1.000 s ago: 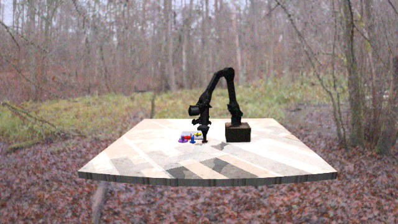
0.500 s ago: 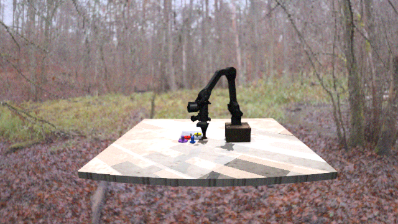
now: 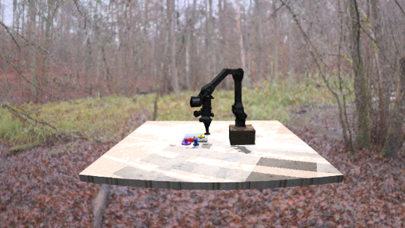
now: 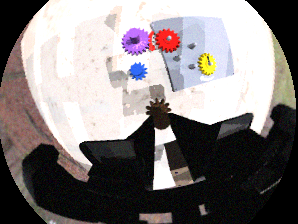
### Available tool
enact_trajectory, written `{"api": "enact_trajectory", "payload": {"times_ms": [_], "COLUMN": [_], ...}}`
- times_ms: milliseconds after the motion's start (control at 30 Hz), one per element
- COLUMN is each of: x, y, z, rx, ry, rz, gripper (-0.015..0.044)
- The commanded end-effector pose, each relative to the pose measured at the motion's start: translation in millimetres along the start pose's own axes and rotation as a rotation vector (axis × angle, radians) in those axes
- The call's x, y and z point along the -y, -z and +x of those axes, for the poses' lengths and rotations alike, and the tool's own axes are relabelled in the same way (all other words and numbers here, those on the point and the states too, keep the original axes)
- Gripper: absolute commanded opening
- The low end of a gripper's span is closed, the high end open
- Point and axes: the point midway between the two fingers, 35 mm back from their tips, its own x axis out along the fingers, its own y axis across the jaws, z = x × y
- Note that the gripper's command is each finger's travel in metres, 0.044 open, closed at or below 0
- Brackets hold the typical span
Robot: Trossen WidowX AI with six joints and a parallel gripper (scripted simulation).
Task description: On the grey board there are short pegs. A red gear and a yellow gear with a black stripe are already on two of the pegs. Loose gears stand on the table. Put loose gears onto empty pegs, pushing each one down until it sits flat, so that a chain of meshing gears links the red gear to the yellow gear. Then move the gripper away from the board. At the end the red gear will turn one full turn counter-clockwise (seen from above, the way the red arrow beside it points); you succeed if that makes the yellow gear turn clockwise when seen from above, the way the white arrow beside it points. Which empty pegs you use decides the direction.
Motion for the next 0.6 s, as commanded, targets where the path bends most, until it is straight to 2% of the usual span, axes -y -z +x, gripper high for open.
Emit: {"api": "enact_trajectory", "payload": {"times_ms": [0, 567], "x": [0, 7], "y": [0, 8], "z": [-12, -67], "rx": [0.006, 0.004], "ry": [-0.008, -0.008], "rz": [-0.002, 0.003], "gripper": [0.0, 0.0]}}
